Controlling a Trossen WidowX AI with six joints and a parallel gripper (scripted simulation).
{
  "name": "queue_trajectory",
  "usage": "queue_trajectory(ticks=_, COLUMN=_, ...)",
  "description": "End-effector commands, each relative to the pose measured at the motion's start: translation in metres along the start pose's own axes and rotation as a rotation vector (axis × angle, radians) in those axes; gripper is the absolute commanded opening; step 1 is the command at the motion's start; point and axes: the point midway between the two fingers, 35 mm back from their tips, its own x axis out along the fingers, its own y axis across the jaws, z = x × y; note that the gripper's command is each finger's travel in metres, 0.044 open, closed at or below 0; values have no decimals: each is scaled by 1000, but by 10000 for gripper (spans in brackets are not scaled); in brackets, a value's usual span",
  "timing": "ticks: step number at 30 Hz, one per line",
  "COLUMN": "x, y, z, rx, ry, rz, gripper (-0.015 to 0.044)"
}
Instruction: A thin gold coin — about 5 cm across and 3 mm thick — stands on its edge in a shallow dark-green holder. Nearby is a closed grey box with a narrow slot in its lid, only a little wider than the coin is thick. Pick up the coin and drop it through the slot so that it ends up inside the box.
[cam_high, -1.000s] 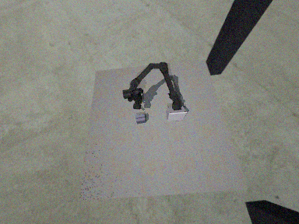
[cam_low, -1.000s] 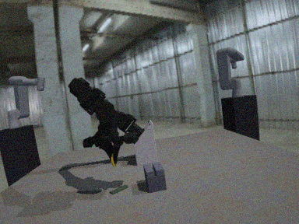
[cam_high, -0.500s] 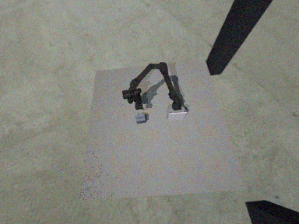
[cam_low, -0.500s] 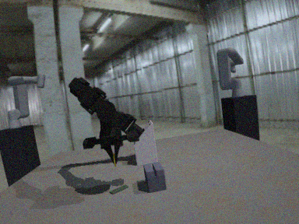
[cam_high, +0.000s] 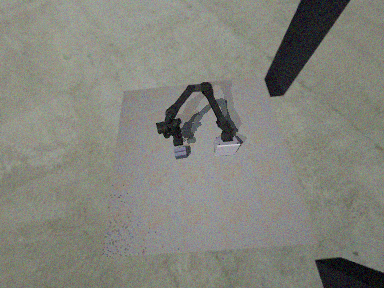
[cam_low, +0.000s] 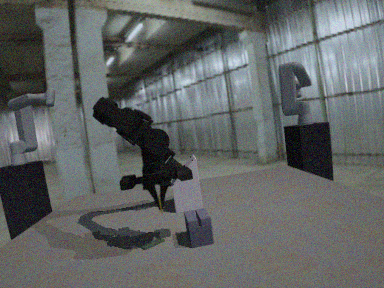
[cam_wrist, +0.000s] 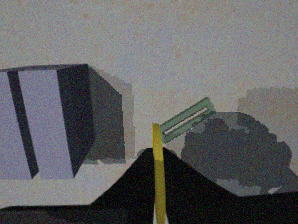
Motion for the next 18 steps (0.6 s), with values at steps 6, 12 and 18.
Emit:
queue_trajectory(ticks=6, x=0, y=24, z=5, rx=8, ry=0, rz=9, gripper=0)
queue_trajectory(ticks=12, x=0, y=39, z=7, rx=10, ry=1, rz=10, gripper=0)
queue_trajectory(ticks=18, x=0, y=55, z=8, rx=12, ry=3, rz=10, gripper=0)
